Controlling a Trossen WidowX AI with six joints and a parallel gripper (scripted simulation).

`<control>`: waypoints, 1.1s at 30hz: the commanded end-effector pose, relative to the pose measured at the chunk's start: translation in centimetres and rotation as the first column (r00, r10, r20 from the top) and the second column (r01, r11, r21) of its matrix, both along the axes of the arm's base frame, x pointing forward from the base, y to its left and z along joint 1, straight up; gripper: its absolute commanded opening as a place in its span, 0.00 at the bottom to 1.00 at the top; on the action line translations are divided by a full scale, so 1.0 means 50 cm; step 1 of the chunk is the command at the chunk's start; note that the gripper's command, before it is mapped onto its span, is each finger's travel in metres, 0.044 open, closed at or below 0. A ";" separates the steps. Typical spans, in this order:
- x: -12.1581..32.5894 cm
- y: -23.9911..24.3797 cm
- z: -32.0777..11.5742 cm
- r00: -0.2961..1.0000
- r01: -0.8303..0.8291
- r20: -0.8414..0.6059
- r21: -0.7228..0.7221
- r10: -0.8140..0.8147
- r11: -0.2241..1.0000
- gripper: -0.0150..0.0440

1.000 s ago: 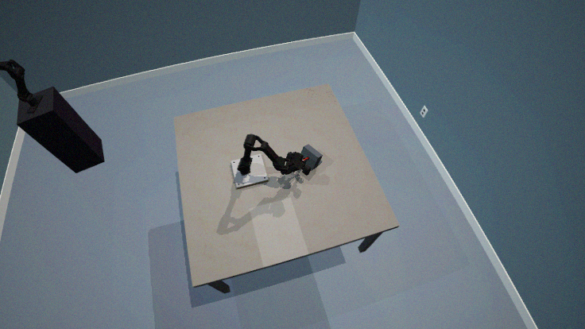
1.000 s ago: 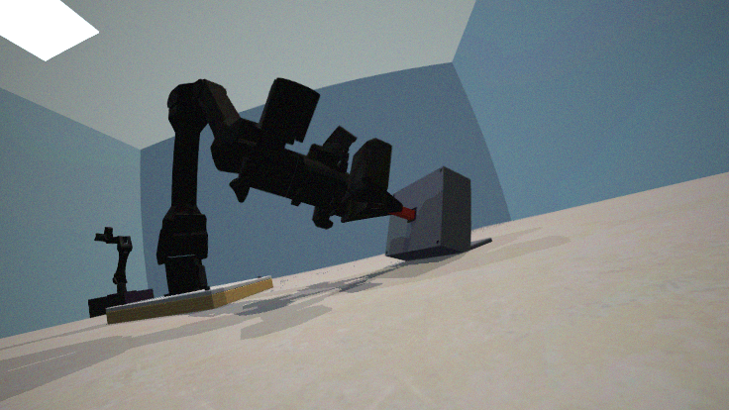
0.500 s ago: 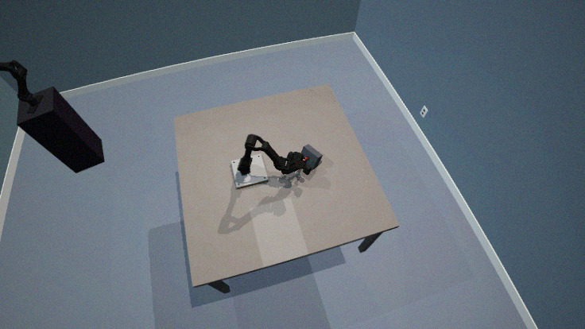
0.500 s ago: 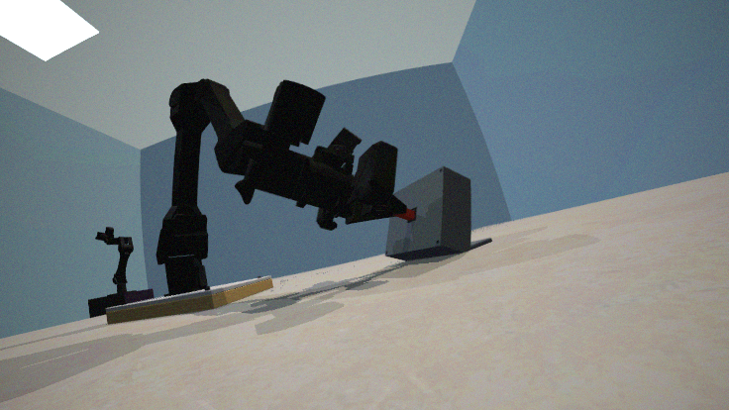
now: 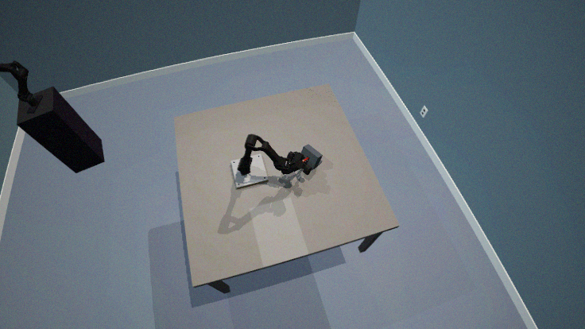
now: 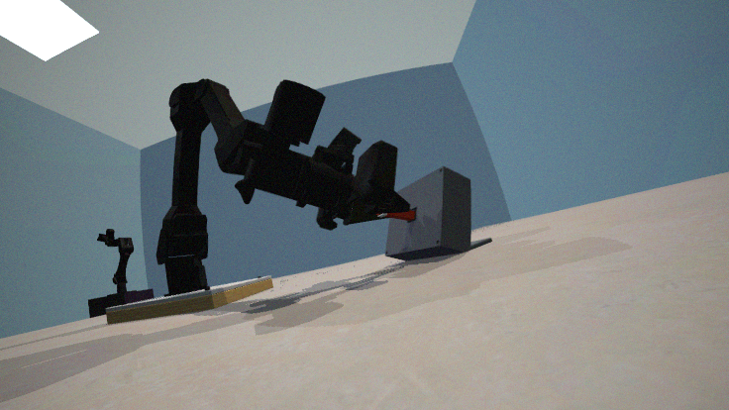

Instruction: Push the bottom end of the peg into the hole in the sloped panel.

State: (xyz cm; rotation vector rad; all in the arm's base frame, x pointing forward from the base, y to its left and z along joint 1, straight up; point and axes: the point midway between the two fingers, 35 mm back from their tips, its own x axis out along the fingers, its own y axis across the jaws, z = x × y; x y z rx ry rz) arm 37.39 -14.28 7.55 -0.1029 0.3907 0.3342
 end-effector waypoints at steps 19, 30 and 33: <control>-0.036 -0.020 0.015 1.000 0.000 -0.011 -0.004 0.000 1.000 1.00; -0.068 -0.036 0.028 1.000 0.001 -0.018 -0.005 -0.001 1.000 1.00; -0.076 -0.040 0.031 1.000 0.001 -0.019 -0.005 -0.001 1.000 1.00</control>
